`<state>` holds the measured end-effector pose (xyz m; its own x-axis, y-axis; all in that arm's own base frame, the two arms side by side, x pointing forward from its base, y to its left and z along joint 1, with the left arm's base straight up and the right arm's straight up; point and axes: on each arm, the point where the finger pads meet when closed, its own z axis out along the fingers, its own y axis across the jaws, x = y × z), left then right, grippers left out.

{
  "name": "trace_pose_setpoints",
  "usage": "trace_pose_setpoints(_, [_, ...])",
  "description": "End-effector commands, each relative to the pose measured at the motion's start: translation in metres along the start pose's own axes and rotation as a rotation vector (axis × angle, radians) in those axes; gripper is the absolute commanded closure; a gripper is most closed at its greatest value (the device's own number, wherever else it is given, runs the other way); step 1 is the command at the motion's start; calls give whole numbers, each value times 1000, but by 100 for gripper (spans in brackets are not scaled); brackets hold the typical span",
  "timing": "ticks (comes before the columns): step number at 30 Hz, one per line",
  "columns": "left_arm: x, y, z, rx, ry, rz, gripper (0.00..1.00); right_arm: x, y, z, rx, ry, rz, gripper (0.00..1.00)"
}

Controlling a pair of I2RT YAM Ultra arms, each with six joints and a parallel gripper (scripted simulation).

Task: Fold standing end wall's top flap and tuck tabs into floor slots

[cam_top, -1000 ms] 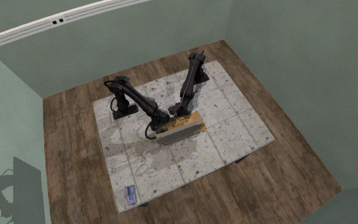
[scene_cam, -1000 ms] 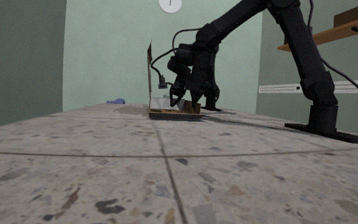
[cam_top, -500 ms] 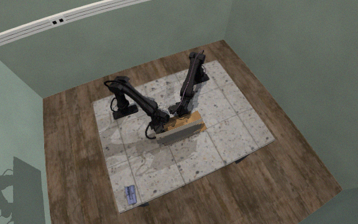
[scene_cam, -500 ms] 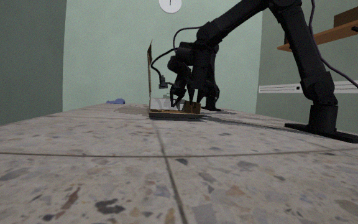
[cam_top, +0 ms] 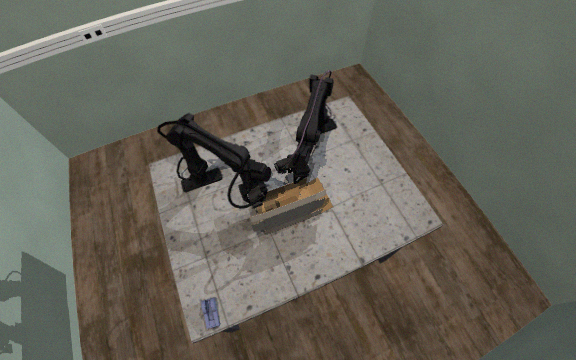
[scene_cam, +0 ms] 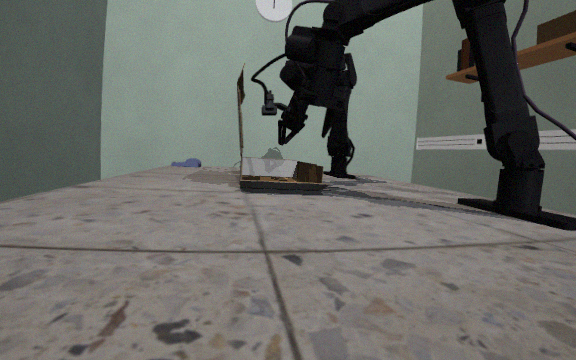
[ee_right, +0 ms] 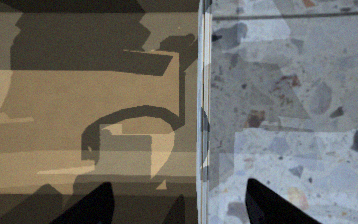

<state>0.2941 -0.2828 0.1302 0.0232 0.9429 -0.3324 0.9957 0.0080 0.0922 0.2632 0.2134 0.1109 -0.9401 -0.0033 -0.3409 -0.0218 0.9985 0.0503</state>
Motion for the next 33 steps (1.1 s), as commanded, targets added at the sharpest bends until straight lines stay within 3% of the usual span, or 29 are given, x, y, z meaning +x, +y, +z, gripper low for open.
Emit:
trace_pose_setpoints(1, [9,-14,9,72,45,-3,35,11,-11,2,62,55,4,35])
trace_pose_setpoints(8, [3,-13,-5,25,14,-24,35,6,-9,-8,17,40,-83,35])
trace_pose_setpoints(16, [-9,-11,-24,-93,-59,-101,35,0,-14,-32,-68,23,-328,35])
trace_pose_setpoints(26, [-27,-43,-96,-321,-371,-315,35,-21,-27,-67,-177,-45,-551,35])
trace_pose_setpoints(29, [-26,-59,-116,-359,-485,-370,35,-26,-30,-71,-186,-56,-568,35])
trace_pose_setpoints(31, [-26,-59,-116,-359,-485,-370,35,-26,-30,-71,-186,-56,-568,35])
trace_pose_setpoints(33, [-24,-69,-127,-375,-553,-401,35,-28,-31,-74,-188,-65,-568,35])
